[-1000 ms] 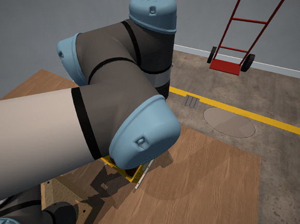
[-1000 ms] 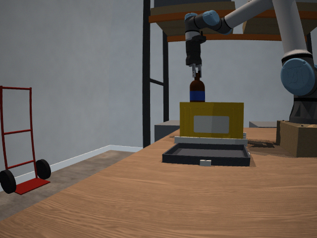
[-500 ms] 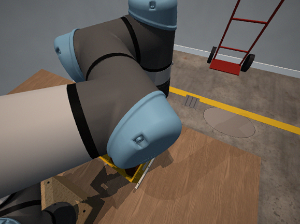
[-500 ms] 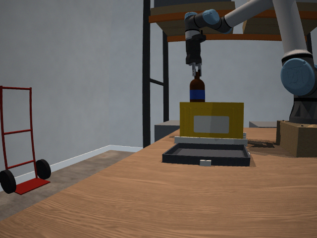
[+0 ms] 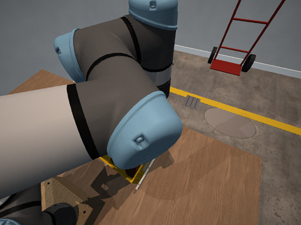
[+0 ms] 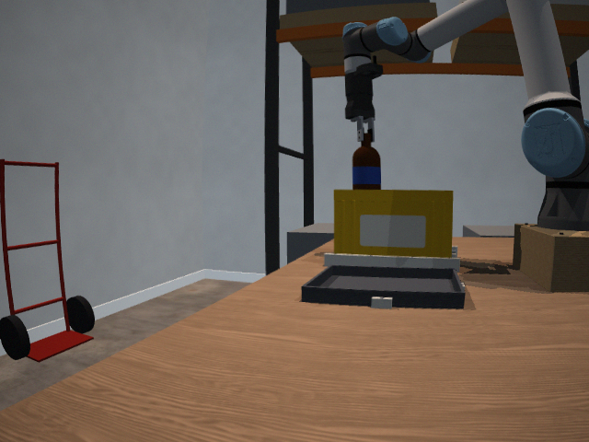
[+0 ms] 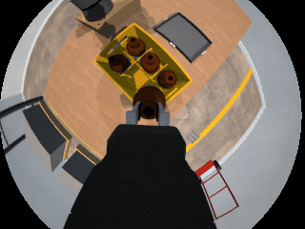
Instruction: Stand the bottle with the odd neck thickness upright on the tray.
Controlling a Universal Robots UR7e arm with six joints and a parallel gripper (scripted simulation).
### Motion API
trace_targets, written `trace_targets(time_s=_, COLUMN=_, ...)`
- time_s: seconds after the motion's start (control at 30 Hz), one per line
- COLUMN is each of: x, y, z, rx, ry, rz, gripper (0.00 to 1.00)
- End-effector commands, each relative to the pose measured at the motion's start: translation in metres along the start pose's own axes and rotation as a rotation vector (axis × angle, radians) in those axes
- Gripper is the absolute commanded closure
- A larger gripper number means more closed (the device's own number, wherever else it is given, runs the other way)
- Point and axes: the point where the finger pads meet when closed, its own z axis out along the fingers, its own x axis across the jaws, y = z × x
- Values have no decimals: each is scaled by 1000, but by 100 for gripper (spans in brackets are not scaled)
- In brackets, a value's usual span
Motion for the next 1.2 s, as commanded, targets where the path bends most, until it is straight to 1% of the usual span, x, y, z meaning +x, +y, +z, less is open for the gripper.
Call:
trace_targets(time_s=0.0, x=0, y=0, z=-1, rx=-2, ry=1, rz=0, gripper=100)
trace_targets(time_s=0.77, x=0, y=0, z=-1, rx=-2, ry=1, rz=0, gripper=100)
trace_targets(time_s=0.97, x=0, y=0, z=-3, rx=-2, ry=1, rz=0, gripper=100)
trace_targets(time_s=1.17, x=0, y=0, z=-9, rx=-2, ry=1, rz=0, gripper=100)
